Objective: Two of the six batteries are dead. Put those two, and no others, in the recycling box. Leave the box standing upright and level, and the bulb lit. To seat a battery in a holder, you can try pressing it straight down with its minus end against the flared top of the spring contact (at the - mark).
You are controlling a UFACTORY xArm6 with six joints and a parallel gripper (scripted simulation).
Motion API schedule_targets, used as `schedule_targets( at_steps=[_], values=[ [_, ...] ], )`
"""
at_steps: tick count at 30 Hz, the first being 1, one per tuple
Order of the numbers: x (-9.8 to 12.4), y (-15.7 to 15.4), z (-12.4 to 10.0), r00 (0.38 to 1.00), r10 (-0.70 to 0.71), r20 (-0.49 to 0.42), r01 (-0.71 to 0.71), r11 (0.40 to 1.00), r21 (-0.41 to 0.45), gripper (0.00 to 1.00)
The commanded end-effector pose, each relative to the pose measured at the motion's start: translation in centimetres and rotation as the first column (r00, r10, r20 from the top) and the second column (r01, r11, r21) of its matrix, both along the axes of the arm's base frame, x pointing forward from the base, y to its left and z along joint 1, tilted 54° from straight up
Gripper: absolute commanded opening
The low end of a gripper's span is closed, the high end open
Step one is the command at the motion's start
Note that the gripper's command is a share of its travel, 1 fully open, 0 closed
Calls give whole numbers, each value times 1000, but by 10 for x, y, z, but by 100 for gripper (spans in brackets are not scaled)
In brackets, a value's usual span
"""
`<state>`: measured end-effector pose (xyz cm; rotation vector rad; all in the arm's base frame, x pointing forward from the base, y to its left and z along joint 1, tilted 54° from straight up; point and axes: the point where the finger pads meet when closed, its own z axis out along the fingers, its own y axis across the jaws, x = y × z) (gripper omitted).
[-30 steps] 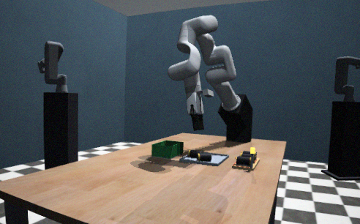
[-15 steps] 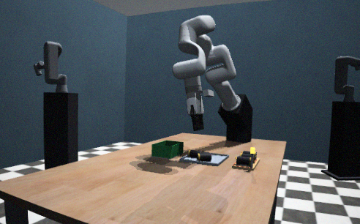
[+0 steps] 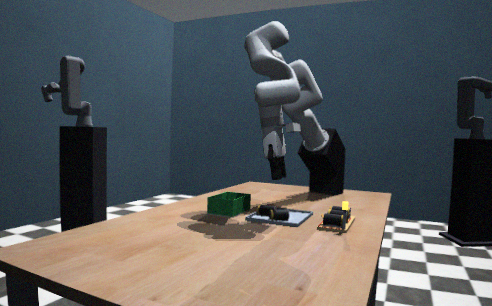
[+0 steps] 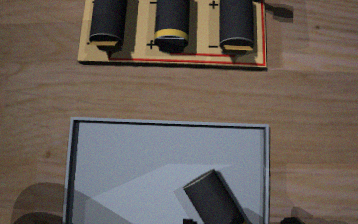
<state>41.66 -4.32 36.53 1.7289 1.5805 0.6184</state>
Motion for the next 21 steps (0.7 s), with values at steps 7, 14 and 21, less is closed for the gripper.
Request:
schedule_targets(
  at_steps=[7, 14, 21],
  values=[
    [2, 7, 0, 991, -131, 32, 134, 986, -96, 51],
    [2, 7, 0, 992, -121, 28, 124, 986, -109, 51],
    [2, 7, 0, 1000, -10, -26, 3, 969, -247, 51]
  ],
)
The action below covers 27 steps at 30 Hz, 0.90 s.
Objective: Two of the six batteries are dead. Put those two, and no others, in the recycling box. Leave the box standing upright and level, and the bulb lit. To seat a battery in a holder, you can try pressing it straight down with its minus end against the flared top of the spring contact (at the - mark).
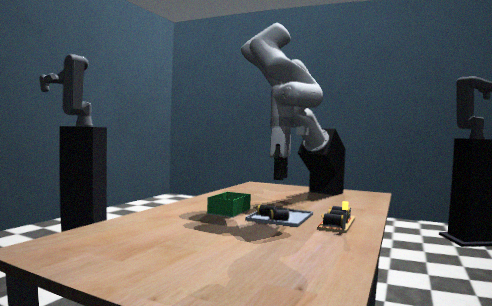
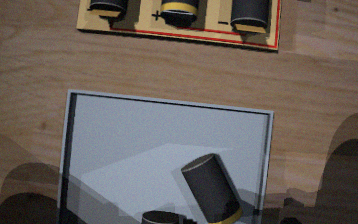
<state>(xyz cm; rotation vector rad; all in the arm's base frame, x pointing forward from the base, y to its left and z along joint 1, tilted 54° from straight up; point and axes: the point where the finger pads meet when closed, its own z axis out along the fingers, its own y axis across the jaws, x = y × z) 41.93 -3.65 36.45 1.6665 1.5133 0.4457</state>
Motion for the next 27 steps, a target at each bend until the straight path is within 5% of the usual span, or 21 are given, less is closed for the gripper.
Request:
schedule_targets(
  at_steps=[1, 13, 27],
  values=[
    [0, 0, 1, 995, 89, -54, -95, 988, -120, 51],
    [0, 0, 1, 953, 237, -190, -288, 906, -311, 51],
    [4, -2, -3, 948, 247, -202, -303, 896, -325, 51]
  ],
)
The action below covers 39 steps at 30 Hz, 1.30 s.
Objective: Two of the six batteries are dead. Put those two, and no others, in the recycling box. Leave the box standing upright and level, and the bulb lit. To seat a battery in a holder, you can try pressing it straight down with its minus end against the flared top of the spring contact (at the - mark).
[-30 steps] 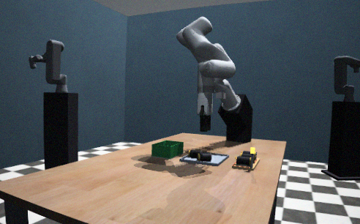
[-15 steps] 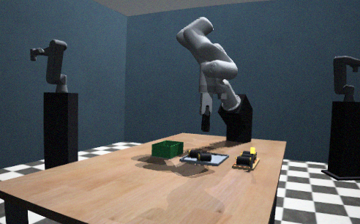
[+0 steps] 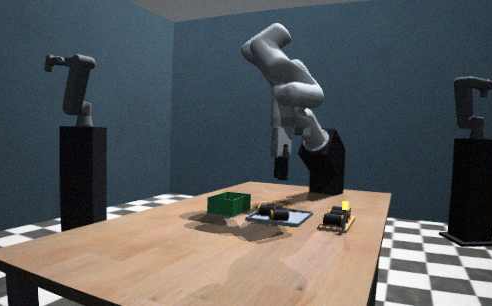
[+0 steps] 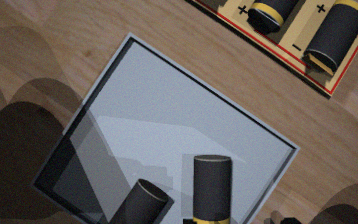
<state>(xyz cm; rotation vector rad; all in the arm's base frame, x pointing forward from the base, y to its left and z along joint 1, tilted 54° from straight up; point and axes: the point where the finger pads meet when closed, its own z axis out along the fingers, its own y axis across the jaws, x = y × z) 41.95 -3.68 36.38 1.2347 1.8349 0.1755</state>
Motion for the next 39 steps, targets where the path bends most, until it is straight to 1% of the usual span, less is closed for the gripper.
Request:
schedule_targets(
  at_steps=[1, 6, 9, 39],
  values=[
    [8, -4, -6, 1000, 2, 0, -2, 1000, 0, 51],
    [44, -20, -35, 1000, 2, 0, -2, 1000, 0, 51],
    [56, -26, -44, 1000, 2, 0, -2, 1000, 0, 51],
    [58, -26, -45, 1000, 2, 0, -2, 1000, 0, 51]
  ],
)
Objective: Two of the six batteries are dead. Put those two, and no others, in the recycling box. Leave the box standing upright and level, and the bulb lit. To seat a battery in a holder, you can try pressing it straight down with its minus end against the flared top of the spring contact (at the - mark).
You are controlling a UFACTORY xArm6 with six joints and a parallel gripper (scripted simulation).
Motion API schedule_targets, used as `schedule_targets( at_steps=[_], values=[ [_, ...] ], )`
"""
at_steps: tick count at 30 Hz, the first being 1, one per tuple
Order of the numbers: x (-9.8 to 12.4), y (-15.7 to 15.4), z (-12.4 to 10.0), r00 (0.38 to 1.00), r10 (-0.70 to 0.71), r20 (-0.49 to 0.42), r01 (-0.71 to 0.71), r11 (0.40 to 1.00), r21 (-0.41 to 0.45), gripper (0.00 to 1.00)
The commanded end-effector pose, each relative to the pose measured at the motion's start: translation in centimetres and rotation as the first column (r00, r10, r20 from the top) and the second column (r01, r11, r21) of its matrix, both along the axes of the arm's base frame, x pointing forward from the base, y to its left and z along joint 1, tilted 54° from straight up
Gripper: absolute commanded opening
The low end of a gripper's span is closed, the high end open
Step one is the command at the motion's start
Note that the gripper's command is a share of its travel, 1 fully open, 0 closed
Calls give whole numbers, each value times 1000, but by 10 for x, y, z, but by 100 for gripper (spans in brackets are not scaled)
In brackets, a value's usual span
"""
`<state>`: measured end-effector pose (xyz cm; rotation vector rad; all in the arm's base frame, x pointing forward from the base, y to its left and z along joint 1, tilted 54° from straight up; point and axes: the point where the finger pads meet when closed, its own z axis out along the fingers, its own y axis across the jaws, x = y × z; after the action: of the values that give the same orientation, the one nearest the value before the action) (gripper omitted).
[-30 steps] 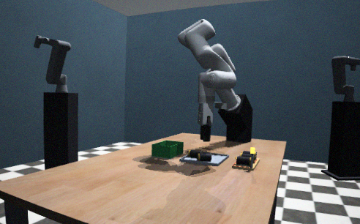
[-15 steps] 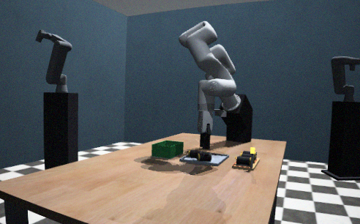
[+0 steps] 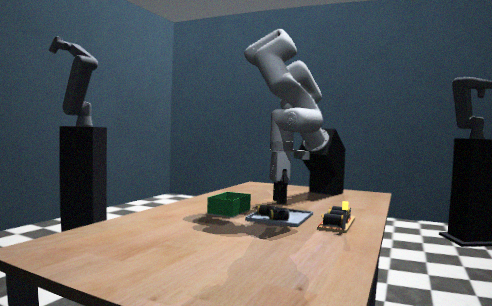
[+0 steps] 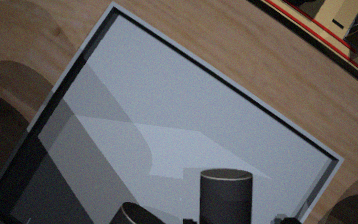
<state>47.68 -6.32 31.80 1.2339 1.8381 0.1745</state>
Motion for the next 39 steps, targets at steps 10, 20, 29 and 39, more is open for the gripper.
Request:
schedule_targets(
  at_steps=[10, 20, 29, 39],
  values=[
    [7, -3, -4, 1000, 0, 2, 0, 1000, 0, 51],
    [26, -12, -20, 1000, 0, 2, 0, 1000, 0, 51],
    [30, -14, -23, 1000, 0, 2, 0, 1000, 0, 51],
    [33, -15, -26, 1000, 0, 2, 0, 1000, 0, 51]
  ],
)
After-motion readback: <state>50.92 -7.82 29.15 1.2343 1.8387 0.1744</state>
